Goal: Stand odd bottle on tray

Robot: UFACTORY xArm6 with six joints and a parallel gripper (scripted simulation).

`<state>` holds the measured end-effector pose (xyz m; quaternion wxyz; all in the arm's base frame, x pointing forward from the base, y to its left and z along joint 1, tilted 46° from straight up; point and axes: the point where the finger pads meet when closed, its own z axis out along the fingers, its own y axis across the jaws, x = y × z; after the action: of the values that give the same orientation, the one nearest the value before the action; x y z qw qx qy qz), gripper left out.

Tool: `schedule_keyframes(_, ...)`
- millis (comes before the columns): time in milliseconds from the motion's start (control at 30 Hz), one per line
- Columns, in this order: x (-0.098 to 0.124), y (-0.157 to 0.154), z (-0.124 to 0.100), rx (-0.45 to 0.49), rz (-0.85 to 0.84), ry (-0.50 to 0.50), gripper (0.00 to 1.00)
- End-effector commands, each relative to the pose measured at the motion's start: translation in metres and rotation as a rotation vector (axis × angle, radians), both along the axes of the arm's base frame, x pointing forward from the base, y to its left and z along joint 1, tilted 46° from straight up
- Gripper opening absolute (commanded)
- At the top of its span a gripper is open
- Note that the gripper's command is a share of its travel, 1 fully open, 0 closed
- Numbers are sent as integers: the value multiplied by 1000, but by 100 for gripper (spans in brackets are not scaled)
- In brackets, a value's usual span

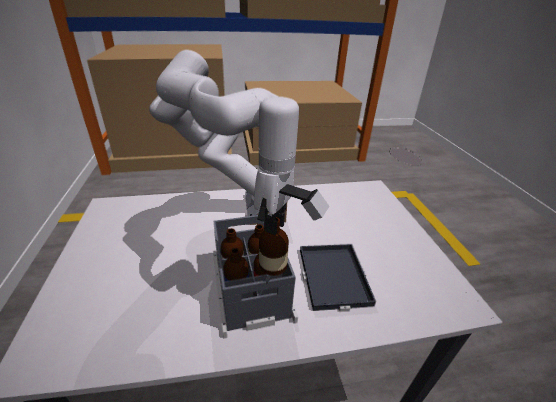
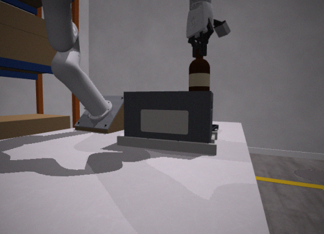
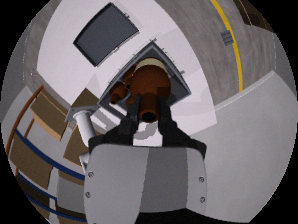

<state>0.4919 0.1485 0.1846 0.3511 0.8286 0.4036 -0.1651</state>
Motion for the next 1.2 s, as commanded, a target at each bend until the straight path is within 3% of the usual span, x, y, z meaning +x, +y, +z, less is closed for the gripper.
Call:
schedule_keyframes(0,0,5,5,2,2,-3,0)
schedule_keyframes(1167,0,10,10,2,2,-3,0)
